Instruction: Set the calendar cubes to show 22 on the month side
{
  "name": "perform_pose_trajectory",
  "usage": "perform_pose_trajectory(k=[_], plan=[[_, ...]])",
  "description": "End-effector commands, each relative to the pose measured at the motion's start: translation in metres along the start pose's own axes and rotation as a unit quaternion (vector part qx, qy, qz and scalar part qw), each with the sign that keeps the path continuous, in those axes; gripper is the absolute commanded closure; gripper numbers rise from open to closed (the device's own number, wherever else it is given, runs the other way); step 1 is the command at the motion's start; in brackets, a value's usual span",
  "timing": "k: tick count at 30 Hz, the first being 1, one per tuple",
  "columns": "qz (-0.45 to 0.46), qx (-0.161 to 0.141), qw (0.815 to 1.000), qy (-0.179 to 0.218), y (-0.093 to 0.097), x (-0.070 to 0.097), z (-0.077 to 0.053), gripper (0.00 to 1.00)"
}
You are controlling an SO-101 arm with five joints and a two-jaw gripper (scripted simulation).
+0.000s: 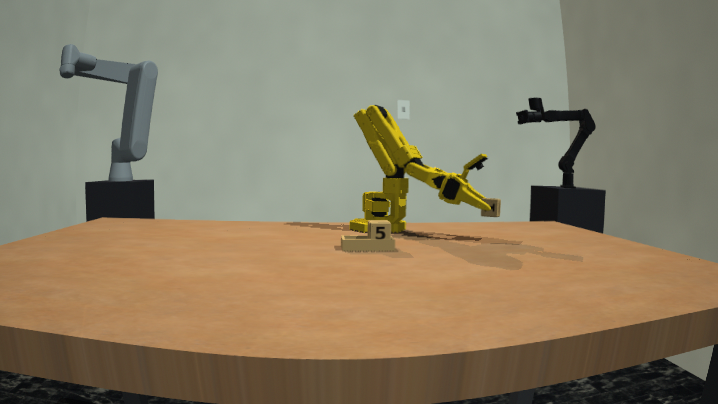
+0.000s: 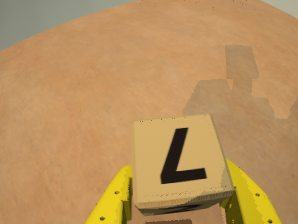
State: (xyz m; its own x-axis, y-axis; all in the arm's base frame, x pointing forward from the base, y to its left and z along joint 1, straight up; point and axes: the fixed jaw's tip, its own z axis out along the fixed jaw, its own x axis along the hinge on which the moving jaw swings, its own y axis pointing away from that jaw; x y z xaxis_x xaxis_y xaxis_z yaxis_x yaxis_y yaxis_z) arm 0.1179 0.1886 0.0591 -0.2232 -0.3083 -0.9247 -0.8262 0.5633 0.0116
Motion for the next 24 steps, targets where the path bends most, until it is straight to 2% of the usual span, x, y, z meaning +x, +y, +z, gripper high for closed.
perform_pose_trajectory(k=[1, 24], plan=[[-0.002, 0.003, 1.0, -0.013, -0.0015, -0.0031, 0.001, 1.0], [-0.002, 0.003, 1.0, -0.013, -0.0016, 0.0056, 0.0044, 1.0]])
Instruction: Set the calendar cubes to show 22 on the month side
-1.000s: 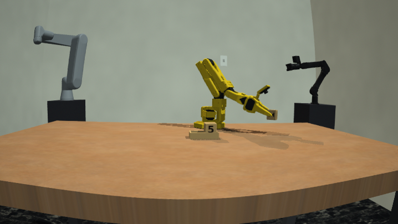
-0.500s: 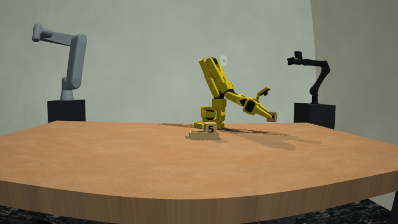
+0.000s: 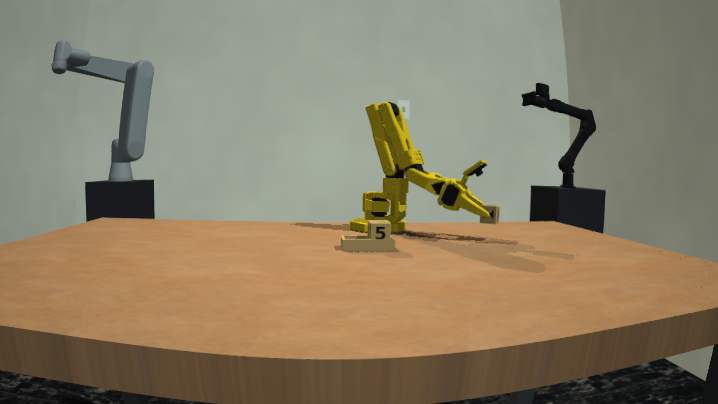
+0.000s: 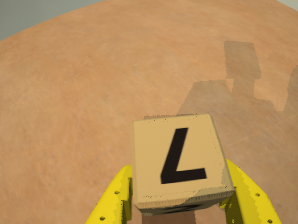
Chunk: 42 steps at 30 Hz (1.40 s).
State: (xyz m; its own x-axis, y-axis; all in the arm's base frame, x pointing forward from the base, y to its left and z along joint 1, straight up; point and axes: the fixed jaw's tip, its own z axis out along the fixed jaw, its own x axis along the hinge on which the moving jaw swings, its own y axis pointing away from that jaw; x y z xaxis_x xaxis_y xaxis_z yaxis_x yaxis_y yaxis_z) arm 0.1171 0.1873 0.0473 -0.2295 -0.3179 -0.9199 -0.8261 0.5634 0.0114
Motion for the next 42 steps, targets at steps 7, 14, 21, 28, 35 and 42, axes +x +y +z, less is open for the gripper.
perform_pose_trajectory(k=[7, 14, 21, 28, 35, 42], plan=[[-0.002, 0.003, 1.0, -0.02, -0.001, -0.006, 0.002, 1.0], [-0.002, 0.003, 1.0, -0.02, -0.001, -0.001, 0.003, 1.0], [-0.002, 0.003, 1.0, -0.02, -0.001, 0.0, 0.004, 1.0], [-0.002, 0.003, 1.0, -0.02, -0.001, 0.002, 0.005, 1.0], [-0.002, 0.003, 1.0, -0.02, -0.002, 0.005, 0.006, 1.0], [-0.002, 0.003, 1.0, -0.02, -0.002, 0.006, 0.006, 1.0]])
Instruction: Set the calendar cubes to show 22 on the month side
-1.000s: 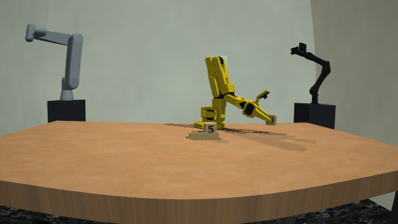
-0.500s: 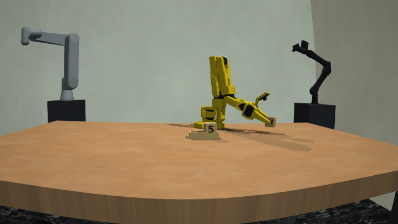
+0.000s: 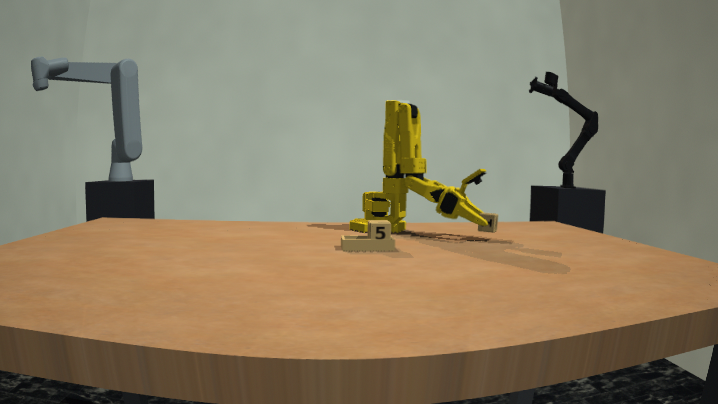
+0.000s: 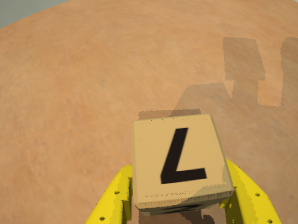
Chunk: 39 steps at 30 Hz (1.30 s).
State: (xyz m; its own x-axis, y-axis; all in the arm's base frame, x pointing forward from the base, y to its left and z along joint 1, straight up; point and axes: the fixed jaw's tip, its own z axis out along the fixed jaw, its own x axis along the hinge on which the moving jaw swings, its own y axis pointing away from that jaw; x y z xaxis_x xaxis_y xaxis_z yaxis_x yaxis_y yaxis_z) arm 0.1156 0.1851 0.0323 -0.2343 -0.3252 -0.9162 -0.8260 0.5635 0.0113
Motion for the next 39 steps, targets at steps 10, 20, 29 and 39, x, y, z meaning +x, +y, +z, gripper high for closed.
perform_pose_trajectory(k=[10, 20, 29, 39], plan=[[-0.002, 0.003, 1.0, -0.024, -0.001, -0.004, 0.005, 1.0], [-0.002, 0.003, 1.0, -0.024, -0.001, -0.002, 0.006, 1.0], [-0.002, 0.003, 1.0, -0.024, -0.001, 0.002, 0.007, 1.0], [-0.002, 0.003, 1.0, -0.024, -0.001, 0.003, 0.008, 1.0]])
